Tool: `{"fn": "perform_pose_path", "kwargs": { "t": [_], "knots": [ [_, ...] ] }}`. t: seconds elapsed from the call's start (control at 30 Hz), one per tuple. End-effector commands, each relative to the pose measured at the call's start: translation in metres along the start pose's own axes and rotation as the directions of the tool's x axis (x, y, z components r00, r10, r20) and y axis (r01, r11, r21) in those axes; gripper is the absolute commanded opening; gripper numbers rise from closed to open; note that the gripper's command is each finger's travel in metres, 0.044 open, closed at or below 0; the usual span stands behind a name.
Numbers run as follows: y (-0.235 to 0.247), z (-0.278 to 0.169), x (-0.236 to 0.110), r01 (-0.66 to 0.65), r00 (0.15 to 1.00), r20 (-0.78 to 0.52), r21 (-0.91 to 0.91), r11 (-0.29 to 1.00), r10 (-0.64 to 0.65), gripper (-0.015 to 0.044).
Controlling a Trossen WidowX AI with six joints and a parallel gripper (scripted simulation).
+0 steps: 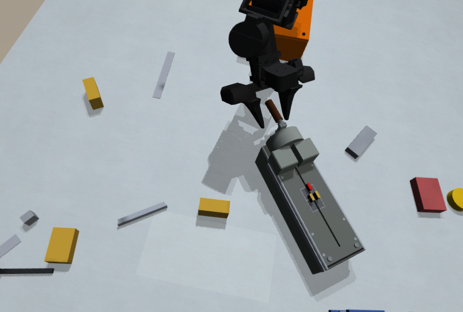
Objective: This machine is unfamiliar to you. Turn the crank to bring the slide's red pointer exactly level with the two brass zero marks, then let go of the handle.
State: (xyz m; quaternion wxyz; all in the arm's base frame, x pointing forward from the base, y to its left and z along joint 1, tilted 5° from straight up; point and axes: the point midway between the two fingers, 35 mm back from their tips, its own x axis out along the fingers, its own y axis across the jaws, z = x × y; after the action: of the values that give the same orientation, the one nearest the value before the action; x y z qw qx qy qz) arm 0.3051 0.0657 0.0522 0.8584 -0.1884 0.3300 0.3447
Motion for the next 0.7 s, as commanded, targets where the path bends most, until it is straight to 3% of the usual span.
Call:
{"fn": "perform_pose_path", "kwargs": {
  "t": [0.0, 0.23, 0.67],
  "knots": [
    [0.0003, 0.0, 0.0003, -0.002, 1.0, 0.002, -0.006, 1.0, 0.002, 0.0177],
    [0.0003, 0.0, 0.0003, -0.002, 1.0, 0.002, -0.006, 1.0, 0.002, 0.0],
    [-0.0034, -0.0003, 0.0004, -0.002, 1.0, 0.002, -0.006, 1.0, 0.002, 0.0]
  ]
}}
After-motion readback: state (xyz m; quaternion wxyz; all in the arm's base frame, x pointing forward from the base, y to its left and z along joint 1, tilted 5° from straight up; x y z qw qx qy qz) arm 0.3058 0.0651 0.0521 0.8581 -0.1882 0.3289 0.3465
